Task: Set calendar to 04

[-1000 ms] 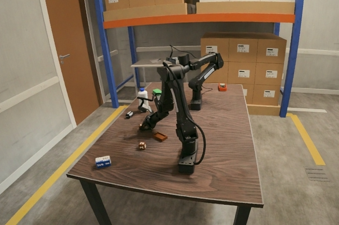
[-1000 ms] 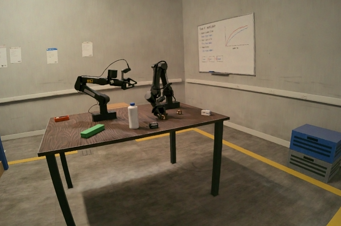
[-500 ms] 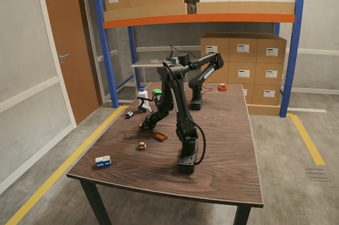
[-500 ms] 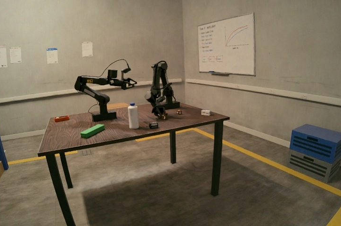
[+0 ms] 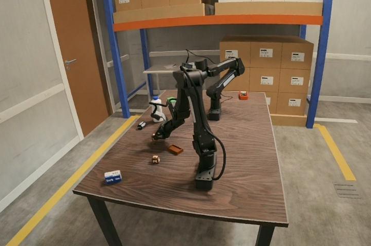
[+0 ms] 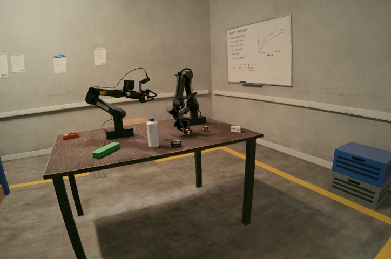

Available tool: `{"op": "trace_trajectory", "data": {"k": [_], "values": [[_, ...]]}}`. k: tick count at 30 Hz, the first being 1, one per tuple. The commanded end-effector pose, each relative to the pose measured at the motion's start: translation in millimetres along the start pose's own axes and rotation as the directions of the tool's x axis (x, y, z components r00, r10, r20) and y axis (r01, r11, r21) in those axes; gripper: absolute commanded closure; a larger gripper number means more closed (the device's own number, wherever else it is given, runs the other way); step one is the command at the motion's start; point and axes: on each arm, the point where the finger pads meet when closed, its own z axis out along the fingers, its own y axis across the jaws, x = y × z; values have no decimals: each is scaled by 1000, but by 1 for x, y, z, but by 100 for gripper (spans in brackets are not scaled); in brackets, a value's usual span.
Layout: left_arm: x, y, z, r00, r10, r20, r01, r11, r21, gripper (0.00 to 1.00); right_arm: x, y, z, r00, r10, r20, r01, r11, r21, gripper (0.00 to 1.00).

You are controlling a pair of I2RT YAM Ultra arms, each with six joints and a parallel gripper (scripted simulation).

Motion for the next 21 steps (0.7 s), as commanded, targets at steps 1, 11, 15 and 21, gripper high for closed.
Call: {"op": "trace_trajectory", "data": {"k": [1,11,15,21], "values": [[-37,-7,-19,999,-29,29,29,1000,4,74,-10,2,-3,999,-9,31,9,1000,-5,0],[-32,-10,-13,996,-64,56,62,998,32,74,-10,2,-3,999,-9,31,9,1000,-5,0],[-21,-8,-7,997,-56,52,54,998,29,74,-10,2,-3,999,-9,31,9,1000,-5,0],[2,1,4,999,-30,28,30,999,22,74,-10,2,-3,999,-9,31,9,1000,-5,0]]}}
